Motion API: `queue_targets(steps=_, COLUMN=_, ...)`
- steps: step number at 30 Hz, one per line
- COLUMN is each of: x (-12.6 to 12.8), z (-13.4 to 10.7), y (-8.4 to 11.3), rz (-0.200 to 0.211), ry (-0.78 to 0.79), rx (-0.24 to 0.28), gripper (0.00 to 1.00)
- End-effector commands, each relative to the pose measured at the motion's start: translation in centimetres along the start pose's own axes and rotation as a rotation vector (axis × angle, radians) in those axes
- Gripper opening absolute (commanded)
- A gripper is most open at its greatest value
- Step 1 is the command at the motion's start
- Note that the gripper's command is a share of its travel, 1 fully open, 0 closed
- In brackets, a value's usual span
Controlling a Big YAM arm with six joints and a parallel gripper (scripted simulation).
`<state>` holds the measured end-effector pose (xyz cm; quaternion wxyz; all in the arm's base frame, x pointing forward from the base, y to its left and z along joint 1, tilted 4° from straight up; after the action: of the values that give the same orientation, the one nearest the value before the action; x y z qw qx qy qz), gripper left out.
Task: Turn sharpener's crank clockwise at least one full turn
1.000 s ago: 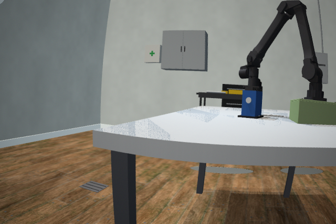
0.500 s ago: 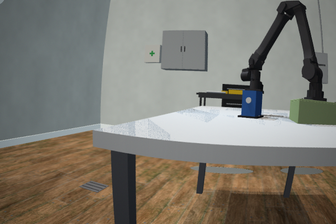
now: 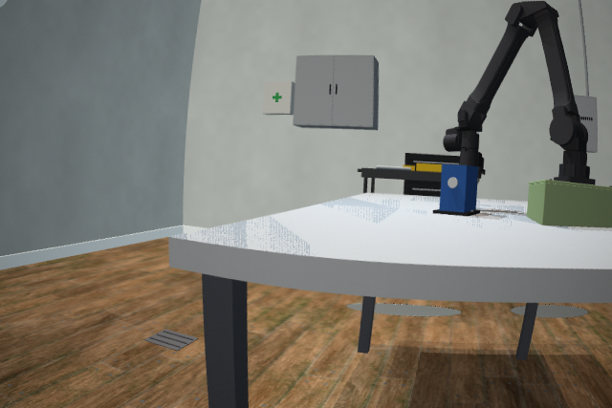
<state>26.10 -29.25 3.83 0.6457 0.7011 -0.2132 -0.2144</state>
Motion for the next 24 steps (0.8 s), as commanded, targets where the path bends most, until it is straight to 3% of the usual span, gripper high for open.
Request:
queue_targets(steps=1, x=-0.7, z=0.8, y=0.4, rz=0.011, ry=0.001, rx=-0.011, gripper=0.15)
queue_targets(steps=3, x=-0.7, z=0.8, y=0.4, rz=0.011, ry=0.001, rx=-0.011, gripper=0.15)
queue_targets(steps=4, x=-1.2, z=0.7, y=0.1, rz=-0.009, ry=0.000, rx=-0.006, gripper=0.15)
queue_targets(steps=7, x=-1.3, z=0.9, y=0.4, rz=0.016, ry=0.001, rx=-0.013, gripper=0.15)
queue_targets(steps=24, x=-3.6, z=1.2, y=0.7, rz=0.007, ry=0.001, rx=-0.010, gripper=0.15)
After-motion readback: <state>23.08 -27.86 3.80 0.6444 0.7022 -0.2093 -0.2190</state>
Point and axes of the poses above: the point where the finger pads meet when closed, its own y axis back along the fingers, its own x axis across the jaws, z = x × y, the point moved 10 cm from there along y, back along the fingers, and after that the axes turned 10 degrees about -y, right-handed, at the moved point
